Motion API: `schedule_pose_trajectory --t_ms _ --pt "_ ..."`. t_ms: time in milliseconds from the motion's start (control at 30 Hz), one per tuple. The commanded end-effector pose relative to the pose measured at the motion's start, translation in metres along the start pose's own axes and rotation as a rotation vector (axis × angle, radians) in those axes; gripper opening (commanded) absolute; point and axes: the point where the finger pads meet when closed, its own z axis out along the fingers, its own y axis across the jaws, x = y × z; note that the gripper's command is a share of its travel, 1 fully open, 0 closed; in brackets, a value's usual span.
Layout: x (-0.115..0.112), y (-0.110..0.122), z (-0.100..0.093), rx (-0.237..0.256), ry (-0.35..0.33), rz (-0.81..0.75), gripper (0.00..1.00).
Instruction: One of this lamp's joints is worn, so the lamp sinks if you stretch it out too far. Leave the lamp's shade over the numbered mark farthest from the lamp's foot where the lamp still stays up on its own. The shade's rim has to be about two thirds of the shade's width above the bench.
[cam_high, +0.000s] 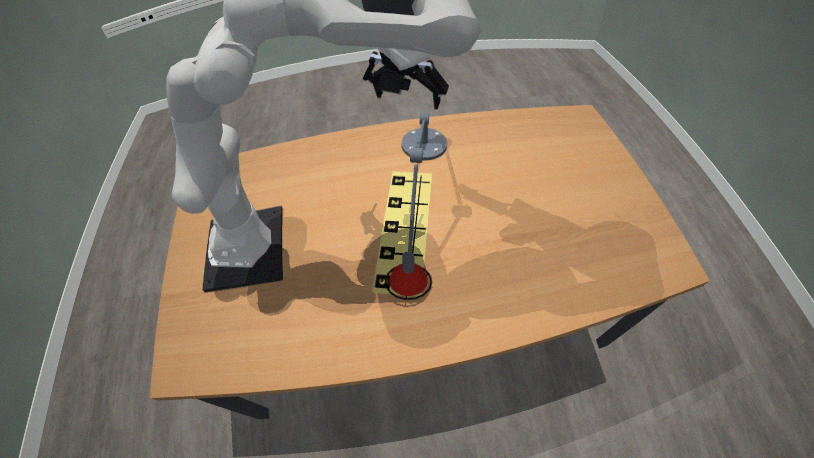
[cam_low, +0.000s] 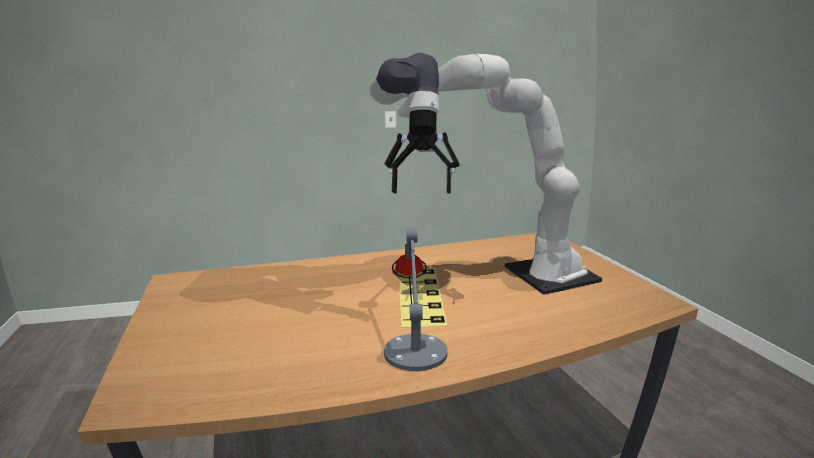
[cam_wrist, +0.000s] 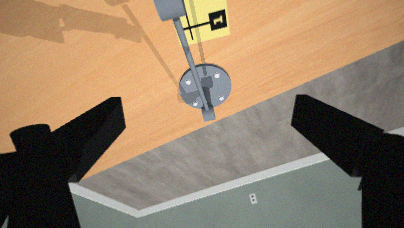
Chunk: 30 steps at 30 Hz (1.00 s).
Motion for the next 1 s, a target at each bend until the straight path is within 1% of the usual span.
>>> schedule_pose_trajectory --t_ms 0,433,933,967 --pt "-0.001 -0.006 0.002 0.003 0.005 0.028 1.00" --pt "-0.013 -0.021 0.007 -0.005 0.003 0.000 1.00" --pt "-0.015 -0.020 0.007 0.000 0.189 -0.115 1.00" --pt "-0.015 -0.020 0.007 0.000 0.189 -0.115 1.00"
